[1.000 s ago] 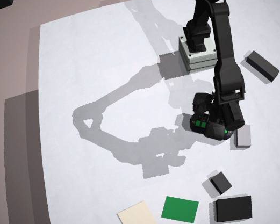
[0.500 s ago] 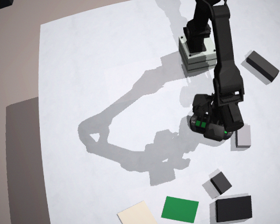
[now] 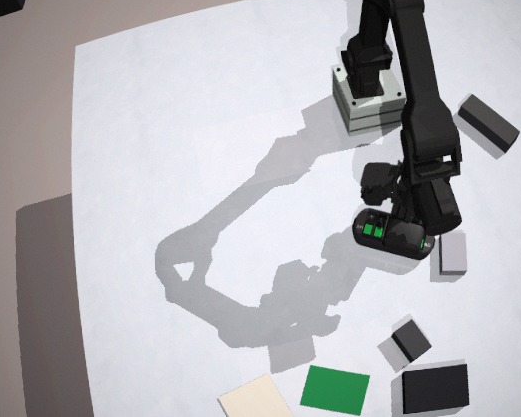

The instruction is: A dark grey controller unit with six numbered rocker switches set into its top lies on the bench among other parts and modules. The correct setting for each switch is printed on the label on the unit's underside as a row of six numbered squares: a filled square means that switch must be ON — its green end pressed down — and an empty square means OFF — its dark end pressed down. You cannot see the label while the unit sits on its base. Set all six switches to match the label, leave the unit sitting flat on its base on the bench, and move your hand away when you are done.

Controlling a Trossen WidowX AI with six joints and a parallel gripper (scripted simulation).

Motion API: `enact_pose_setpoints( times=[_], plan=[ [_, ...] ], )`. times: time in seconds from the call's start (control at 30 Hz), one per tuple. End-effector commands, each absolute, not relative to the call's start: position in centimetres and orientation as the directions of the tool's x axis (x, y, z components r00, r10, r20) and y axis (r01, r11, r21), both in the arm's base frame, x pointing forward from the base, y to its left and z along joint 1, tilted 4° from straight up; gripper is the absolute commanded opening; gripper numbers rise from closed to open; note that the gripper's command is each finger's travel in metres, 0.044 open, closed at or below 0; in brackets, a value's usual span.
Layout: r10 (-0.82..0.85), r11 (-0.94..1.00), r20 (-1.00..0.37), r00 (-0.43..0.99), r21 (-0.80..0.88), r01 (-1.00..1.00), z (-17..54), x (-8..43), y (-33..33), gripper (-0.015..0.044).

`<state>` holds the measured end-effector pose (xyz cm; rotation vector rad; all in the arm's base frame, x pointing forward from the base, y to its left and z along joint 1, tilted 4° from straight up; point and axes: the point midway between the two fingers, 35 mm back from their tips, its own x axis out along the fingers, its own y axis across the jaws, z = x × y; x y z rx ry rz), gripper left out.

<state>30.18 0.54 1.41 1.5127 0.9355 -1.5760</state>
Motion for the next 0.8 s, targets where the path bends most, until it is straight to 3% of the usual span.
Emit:
enact_pose_setpoints(
  times=[0.0, 0.77],
  plan=[
    [-0.029, -0.455, -0.999, -0.023, -0.007, 0.89, 1.4, 31.9, 1.1, 0.0],
    [-0.029, -0.451, -0.999, -0.023, -0.007, 0.892, -1.6, 32.5, 1.2, 0.0]
  ],
)
